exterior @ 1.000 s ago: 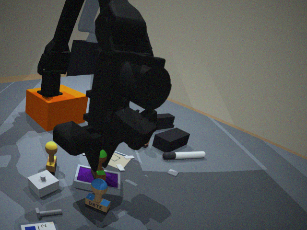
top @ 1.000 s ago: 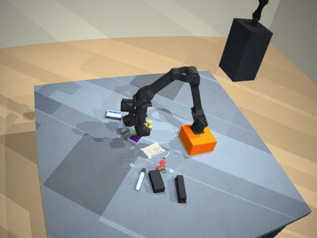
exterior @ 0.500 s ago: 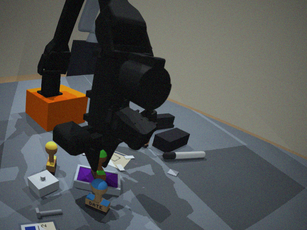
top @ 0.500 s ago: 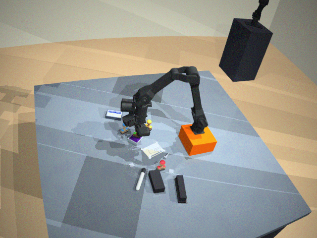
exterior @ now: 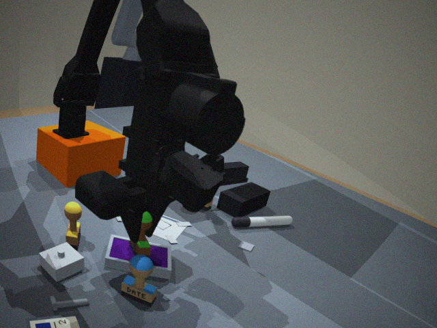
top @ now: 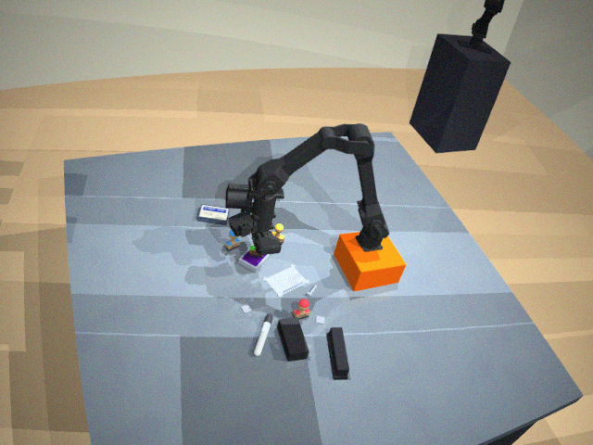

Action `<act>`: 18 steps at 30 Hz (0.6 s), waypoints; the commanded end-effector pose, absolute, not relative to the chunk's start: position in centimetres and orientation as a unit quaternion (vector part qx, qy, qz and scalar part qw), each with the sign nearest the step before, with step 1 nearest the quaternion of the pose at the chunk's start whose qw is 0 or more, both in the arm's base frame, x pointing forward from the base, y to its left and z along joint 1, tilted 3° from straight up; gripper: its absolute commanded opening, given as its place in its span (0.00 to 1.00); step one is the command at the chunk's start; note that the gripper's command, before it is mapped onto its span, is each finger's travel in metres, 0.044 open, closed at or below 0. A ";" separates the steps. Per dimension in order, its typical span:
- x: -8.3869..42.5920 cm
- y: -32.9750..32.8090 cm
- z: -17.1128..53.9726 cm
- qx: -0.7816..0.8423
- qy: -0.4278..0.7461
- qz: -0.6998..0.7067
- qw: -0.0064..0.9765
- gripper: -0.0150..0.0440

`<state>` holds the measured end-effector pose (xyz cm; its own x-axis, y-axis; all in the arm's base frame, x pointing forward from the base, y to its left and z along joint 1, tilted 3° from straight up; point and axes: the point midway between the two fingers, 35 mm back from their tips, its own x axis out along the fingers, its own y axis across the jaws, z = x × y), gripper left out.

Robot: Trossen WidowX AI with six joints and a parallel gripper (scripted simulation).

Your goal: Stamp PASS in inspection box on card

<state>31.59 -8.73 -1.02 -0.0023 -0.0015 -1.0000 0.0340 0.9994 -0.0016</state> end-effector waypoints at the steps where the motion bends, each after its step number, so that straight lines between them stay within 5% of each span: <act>1: 31.6 -8.7 -0.8 0.011 0.707 -0.013 0.707 0.25; 18: 31.7 -8.7 1.3 0.011 0.707 -0.013 0.707 0.25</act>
<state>31.59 -8.69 0.65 -0.0077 -0.0001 -1.0000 0.0328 0.9995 -0.0003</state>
